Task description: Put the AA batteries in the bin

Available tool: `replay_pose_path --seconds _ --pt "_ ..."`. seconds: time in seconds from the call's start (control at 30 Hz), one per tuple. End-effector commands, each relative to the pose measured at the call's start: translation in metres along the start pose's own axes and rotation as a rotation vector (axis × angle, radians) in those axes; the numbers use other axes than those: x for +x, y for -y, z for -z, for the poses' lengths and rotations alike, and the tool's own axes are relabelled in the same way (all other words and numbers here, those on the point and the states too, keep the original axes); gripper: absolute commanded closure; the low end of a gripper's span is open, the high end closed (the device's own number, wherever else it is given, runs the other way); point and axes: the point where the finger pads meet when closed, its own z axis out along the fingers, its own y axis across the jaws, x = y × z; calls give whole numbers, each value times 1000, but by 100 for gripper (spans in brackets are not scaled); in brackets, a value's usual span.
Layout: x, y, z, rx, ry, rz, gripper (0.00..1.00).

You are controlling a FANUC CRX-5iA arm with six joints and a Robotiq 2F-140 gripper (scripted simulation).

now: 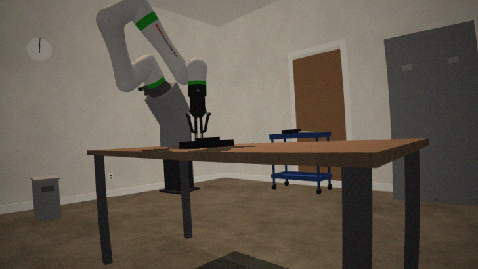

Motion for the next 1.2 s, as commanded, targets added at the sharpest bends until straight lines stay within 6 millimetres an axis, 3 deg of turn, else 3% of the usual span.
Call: replay_pose_path --seconds 0.0,0.53,1.17 --pt "0 0 6 0 0 0 95" --pt "0 0 56 0 0 0 95" --pt "0 0 65 0 0 0 95"
